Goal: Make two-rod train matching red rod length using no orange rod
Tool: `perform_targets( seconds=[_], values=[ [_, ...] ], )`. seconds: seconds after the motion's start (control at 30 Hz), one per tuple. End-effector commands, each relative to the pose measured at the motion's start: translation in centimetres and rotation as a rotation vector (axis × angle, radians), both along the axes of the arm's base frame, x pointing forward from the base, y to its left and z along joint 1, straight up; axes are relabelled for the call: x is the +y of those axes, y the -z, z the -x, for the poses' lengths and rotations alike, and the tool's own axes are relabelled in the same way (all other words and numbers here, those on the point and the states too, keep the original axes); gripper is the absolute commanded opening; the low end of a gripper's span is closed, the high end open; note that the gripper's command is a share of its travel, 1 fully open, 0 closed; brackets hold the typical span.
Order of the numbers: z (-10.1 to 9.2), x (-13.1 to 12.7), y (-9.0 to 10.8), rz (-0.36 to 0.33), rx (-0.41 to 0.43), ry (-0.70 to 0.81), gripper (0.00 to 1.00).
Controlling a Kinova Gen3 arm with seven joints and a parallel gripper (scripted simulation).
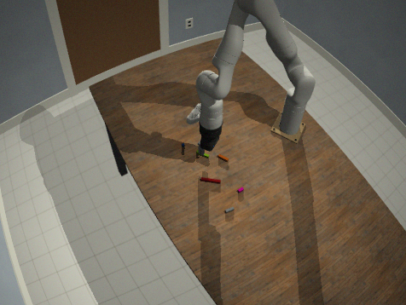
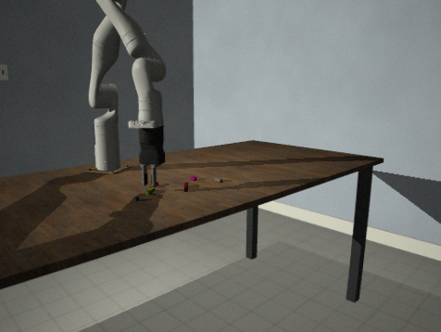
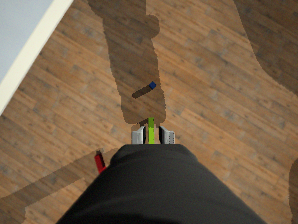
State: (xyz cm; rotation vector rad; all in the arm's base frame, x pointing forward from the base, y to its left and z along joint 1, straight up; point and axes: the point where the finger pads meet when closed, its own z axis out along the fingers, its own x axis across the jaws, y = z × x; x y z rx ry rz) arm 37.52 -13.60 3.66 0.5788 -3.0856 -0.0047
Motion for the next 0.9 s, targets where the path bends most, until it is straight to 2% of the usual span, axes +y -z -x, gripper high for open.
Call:
perform_targets(
  seconds=[0.0, 0.87],
  values=[
    [0.06, -0.02, 0.47, 0.003, 0.001, 0.002, 0.54],
    [0.08, -0.04, 0.69, 0.004, 0.003, 0.002, 0.54]
  ],
)
